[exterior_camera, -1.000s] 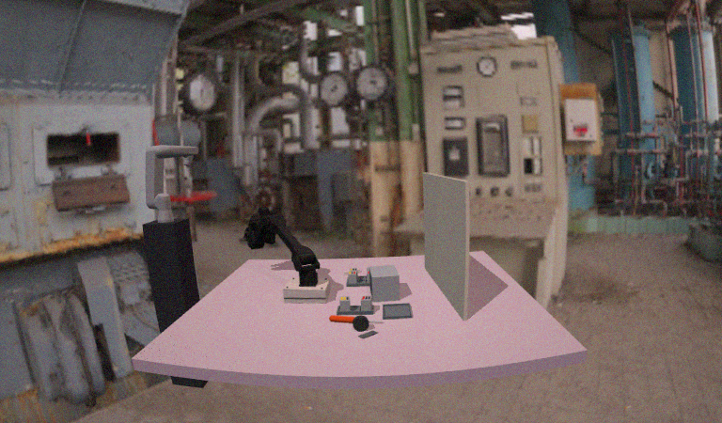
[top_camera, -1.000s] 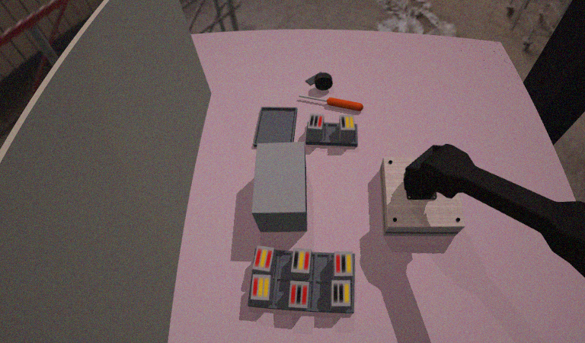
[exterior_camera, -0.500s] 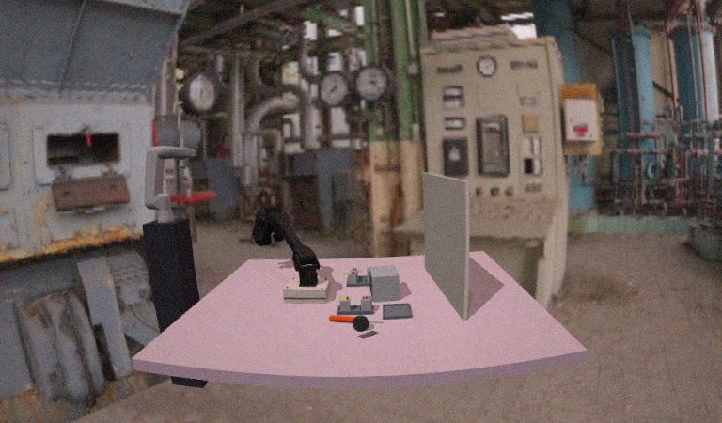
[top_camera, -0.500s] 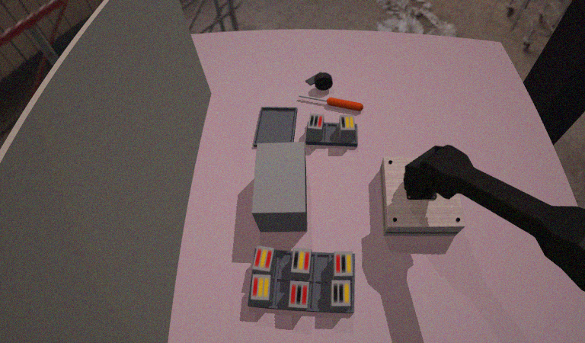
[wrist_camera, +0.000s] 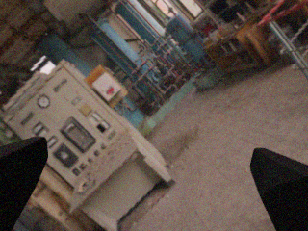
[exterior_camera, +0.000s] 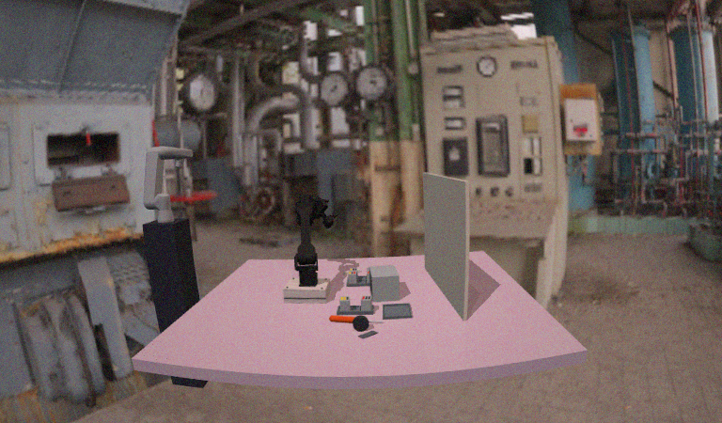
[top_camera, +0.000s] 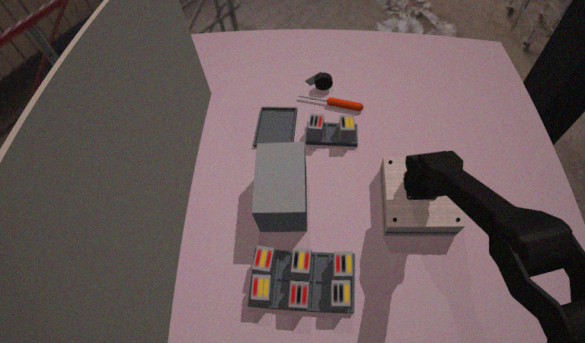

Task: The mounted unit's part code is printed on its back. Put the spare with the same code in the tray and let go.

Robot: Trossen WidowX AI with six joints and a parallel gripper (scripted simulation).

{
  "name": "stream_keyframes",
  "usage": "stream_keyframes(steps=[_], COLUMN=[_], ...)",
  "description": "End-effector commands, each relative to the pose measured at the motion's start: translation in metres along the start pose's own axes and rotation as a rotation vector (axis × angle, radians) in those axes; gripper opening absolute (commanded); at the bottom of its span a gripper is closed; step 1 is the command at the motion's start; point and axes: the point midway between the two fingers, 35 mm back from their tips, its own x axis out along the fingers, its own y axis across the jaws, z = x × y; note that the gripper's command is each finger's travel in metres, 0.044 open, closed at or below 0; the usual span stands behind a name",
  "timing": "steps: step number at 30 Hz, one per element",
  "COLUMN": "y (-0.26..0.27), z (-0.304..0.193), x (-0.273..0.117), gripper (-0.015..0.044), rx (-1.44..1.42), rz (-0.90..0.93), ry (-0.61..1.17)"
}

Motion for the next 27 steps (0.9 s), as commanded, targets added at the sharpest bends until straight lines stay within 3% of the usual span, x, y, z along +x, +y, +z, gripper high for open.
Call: stream_keyframes(steps=[1, 8, 15, 21, 27], y=[-0.027, -0.099, -0.184, -0.261, -0.331], z=[0.036, 0.105, 0.18, 0.248, 0.315], x=[0.043, 0.104, 0.135, 0.13, 0.096], gripper=[0.044, 0.044, 0.044, 0.044, 0.044], rx=[-0.136, -0.37, -0.549, -0.633, -0.645], rz=[-0.057, -0.203, -0.381, -0.55, -0.721], ry=[0.013, 0.083, 0.207, 0.353, 0.521])
